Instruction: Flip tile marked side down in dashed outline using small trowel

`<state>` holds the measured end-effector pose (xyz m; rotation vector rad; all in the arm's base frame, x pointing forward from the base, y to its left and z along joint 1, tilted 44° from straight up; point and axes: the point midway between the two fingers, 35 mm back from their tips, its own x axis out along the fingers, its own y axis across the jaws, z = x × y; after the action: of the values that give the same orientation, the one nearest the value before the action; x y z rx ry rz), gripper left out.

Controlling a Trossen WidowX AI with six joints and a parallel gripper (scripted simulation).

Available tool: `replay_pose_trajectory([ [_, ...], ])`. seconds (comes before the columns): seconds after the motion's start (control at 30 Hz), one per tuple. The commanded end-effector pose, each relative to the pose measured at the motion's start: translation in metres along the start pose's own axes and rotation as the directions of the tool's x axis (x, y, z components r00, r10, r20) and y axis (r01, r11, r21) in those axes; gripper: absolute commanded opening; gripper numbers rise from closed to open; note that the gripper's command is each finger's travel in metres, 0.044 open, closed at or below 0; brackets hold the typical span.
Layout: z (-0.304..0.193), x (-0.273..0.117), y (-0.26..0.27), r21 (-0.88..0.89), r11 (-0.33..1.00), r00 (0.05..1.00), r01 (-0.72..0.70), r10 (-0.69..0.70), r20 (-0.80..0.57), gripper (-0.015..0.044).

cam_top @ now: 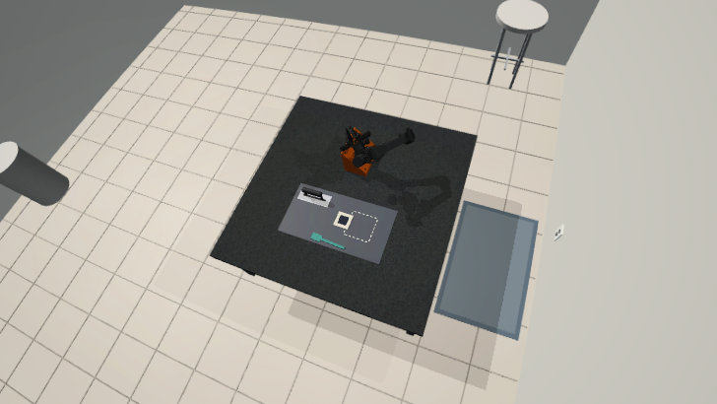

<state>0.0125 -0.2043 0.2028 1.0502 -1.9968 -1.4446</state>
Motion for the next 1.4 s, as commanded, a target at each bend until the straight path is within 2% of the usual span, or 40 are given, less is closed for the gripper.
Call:
replay_pose_trajectory([
  [0.0, 0.000, 0.000, 0.000, 0.000, 1.000, 1.000, 0.000, 0.000, 0.000, 0.0100],
  [0.17, 0.000, 0.000, 0.000, 0.000, 1.000, 1.000, 0.000, 0.000, 0.000, 0.0100],
  [0.3, 0.000, 0.000, 0.000, 0.000, 1.000, 1.000, 0.000, 0.000, 0.000, 0.0000],
  [0.83, 0.000, 0.000, 0.000, 0.000, 1.000, 1.000, 0.000, 0.000, 0.000, 0.0000],
  [1.03, 0.000, 0.000, 0.000, -0.005, 1.000, 1.000, 0.003, -0.003, 0.000, 0.0153],
  [1.17, -0.009, 0.001, -0.009, -0.104, 0.993, 0.998, 0.061, -0.061, 0.000, 0.0258],
  [1.37, -0.023, 0.001, -0.026, -0.277, 0.947, 0.986, 0.162, -0.166, 0.010, 0.0270],
])
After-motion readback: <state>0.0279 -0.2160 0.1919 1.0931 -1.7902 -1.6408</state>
